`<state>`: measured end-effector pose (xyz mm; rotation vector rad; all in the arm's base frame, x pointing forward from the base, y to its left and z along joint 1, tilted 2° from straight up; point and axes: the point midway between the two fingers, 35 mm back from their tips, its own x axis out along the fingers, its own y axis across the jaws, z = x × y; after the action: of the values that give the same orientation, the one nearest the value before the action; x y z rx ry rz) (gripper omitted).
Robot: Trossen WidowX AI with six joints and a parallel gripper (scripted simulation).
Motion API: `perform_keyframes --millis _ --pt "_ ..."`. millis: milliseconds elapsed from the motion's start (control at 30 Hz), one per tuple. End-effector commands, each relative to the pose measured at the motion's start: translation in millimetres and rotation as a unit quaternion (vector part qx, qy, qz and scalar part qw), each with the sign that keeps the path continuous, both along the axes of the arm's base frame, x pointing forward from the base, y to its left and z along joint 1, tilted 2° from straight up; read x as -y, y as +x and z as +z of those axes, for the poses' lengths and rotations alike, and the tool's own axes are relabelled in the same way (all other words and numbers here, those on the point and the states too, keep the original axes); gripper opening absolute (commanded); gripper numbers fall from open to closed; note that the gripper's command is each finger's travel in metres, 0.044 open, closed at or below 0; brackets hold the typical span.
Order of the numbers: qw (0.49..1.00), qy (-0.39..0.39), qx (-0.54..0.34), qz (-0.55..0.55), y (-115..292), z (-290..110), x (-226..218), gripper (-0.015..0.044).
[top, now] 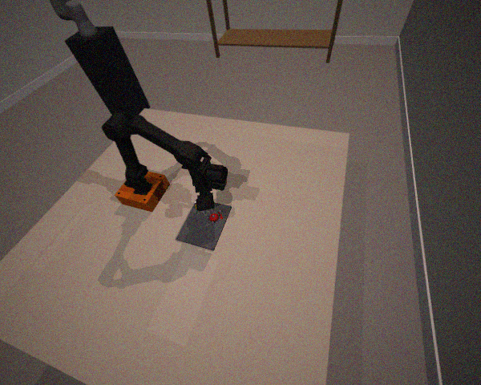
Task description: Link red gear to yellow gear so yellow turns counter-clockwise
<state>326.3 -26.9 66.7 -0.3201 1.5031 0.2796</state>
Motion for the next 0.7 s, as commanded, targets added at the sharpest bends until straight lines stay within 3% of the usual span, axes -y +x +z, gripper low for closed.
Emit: perform_keyframes --millis 0,667 --pt "1.0 0.001 0.001 0.002 -0.1 1.5 0.2 0.0" --pt "1.0 0.0 0.001 0.025 0.4 -1.5 0.1 0.0"
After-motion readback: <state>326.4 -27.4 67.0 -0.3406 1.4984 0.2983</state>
